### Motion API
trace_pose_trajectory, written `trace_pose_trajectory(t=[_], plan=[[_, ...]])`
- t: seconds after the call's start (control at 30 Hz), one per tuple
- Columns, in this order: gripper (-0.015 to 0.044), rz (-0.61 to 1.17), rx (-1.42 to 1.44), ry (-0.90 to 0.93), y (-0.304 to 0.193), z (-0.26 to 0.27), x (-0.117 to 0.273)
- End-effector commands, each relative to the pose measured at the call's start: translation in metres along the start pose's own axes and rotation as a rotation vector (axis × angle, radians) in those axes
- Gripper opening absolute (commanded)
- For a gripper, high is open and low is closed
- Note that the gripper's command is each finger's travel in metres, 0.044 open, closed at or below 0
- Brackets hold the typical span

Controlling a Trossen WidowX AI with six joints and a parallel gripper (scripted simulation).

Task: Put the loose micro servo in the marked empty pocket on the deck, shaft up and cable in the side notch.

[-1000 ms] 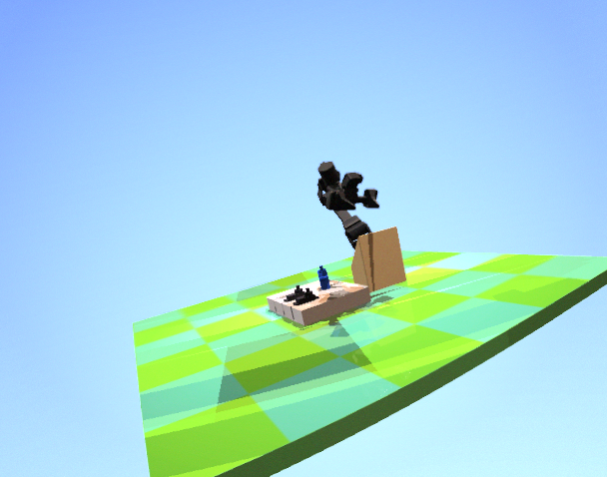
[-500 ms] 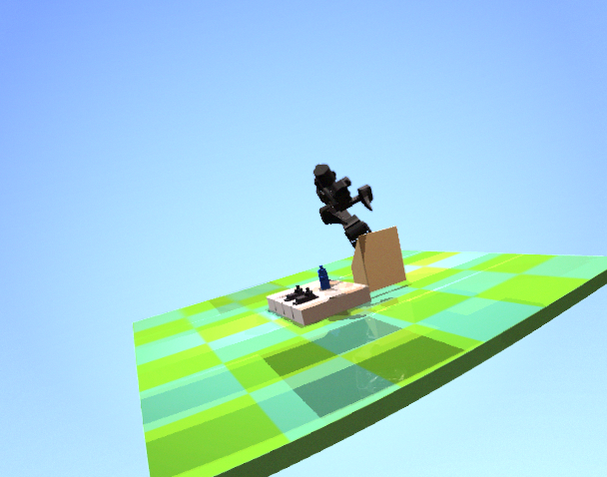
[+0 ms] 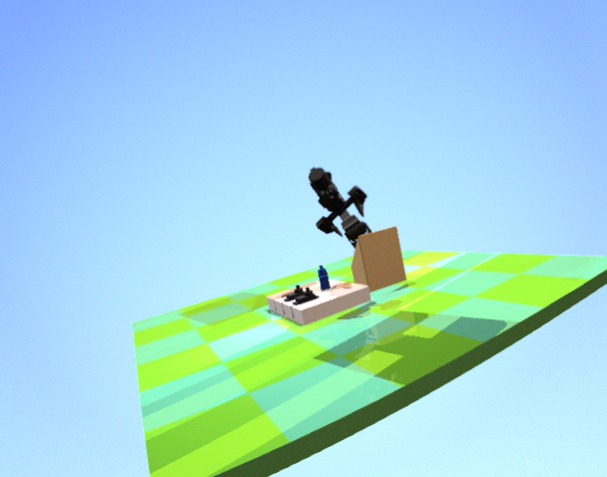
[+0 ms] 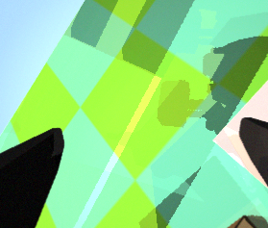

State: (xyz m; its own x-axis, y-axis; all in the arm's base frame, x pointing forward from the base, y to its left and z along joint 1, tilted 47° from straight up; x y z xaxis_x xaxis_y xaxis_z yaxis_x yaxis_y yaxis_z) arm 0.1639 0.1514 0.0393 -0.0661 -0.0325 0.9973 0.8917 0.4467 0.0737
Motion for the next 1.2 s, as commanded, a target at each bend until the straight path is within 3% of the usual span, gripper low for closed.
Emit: trace_pose_trajectory(t=[0.0,1.17], plan=[[0.0440,0.018,-0.140,-0.043,0.001,-0.009,0.000],[0.0440,-0.009,-1.278,-0.449,-0.007,-0.079,0.002]])
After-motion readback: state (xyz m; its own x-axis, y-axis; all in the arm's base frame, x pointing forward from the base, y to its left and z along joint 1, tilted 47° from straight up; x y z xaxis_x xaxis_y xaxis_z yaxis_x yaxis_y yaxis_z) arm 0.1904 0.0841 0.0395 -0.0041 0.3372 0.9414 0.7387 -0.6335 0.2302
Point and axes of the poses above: the point midway between the two fingers, 35 mm back from their tips, its own x axis back along the fingers, its own z axis across the jaws, y = z × x, the point moved 2 cm from there along x, back along the fingers, and after that the axes turned 3 degrees about -x, right-handed, at the moved point
